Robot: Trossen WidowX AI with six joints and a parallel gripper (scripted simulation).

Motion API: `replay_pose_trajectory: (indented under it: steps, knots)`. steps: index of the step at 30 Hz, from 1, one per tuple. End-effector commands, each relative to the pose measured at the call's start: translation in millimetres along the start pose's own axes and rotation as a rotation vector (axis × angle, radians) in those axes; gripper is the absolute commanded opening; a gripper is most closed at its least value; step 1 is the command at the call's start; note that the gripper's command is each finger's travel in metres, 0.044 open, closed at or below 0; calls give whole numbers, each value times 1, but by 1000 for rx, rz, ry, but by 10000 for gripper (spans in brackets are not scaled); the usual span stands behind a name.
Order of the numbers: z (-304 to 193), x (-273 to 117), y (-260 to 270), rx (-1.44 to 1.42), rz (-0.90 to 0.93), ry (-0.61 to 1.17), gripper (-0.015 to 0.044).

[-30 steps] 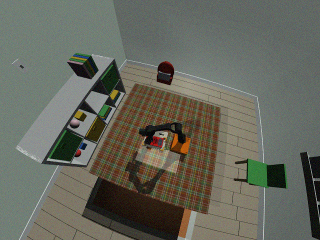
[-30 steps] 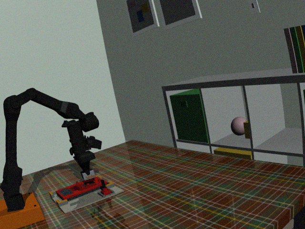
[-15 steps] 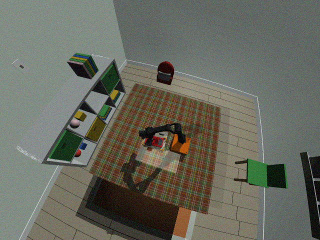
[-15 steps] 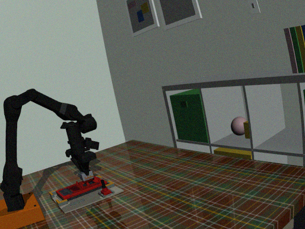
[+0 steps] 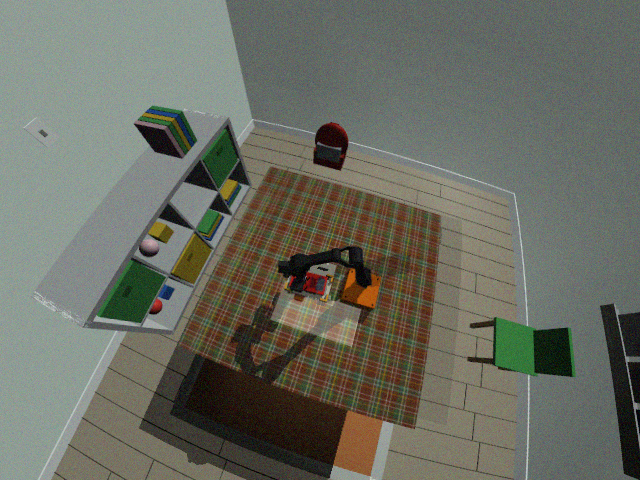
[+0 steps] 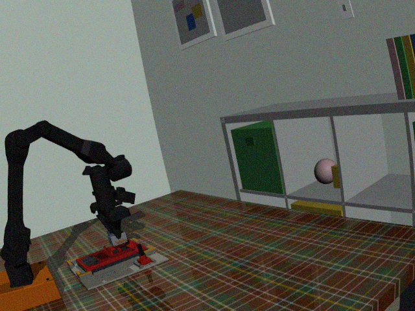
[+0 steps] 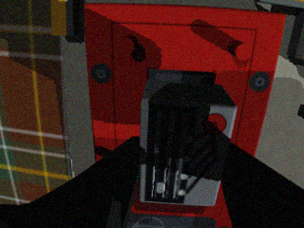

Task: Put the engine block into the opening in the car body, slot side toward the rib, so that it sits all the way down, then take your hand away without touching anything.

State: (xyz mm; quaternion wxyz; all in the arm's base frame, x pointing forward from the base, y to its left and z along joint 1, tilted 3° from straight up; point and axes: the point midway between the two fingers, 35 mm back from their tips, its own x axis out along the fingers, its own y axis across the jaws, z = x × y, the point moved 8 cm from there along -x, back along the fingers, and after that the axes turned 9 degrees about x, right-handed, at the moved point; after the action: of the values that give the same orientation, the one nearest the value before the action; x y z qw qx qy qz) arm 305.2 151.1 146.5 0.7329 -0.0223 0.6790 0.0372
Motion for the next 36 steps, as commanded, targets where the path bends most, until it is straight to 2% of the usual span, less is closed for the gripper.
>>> replay_pose_trajectory:
  steps: [1,36]
  knots:
    - [0,1,-1,11,-5,-2,159]
    - [-1,6,-1,-6,-5,-2,159]
